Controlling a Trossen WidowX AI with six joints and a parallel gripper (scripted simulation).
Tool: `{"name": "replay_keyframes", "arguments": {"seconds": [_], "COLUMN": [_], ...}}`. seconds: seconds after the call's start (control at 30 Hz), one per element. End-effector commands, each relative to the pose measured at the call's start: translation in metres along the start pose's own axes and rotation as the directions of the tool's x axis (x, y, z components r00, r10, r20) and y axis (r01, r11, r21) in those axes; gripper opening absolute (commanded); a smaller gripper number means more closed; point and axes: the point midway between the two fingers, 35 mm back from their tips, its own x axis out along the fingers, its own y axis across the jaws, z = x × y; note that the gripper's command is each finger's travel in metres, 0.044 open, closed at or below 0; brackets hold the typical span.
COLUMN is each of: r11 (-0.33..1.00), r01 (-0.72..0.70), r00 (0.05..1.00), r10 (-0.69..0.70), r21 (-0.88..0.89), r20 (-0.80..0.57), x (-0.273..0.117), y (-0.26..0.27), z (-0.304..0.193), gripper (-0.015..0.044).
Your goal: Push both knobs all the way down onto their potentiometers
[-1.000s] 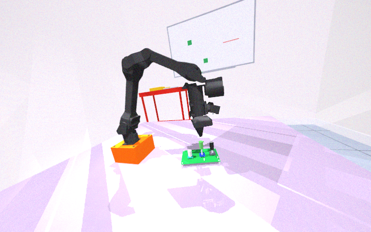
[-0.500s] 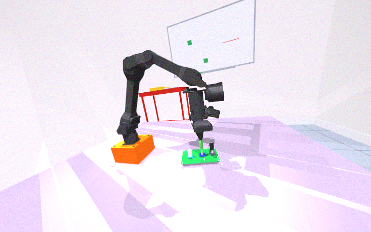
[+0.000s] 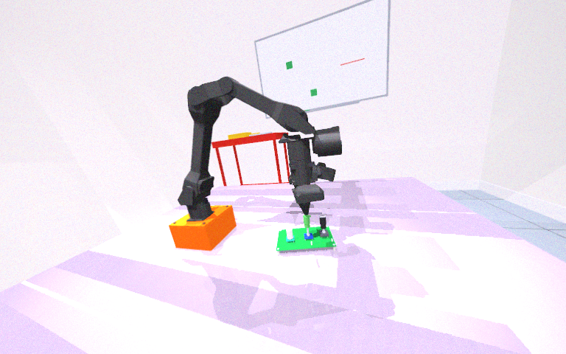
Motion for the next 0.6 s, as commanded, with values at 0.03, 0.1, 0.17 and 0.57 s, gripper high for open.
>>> {"name": "replay_keyframes", "arguments": {"seconds": [0.03,0.1,0.17,0.57], "r11": [1.000,1.000,1.000,1.000], "r01": [-0.007,-0.007,-0.007,-0.007], "r00": [1.000,1.000,1.000,1.000], "r10": [0.007,0.007,0.007,0.007], "r21": [-0.003,-0.003,-0.003,-0.003], "r20": [-0.001,-0.001,-0.001,-0.001], "x": [0.0028,0.0033,0.0039,0.0071], "y": [0.0010,0.0010,0.0010,0.0011], "z": [-0.0006,-0.0006,-0.0006,-0.0006], "gripper": [0.0000,0.0000,0.0000,0.0000]}}
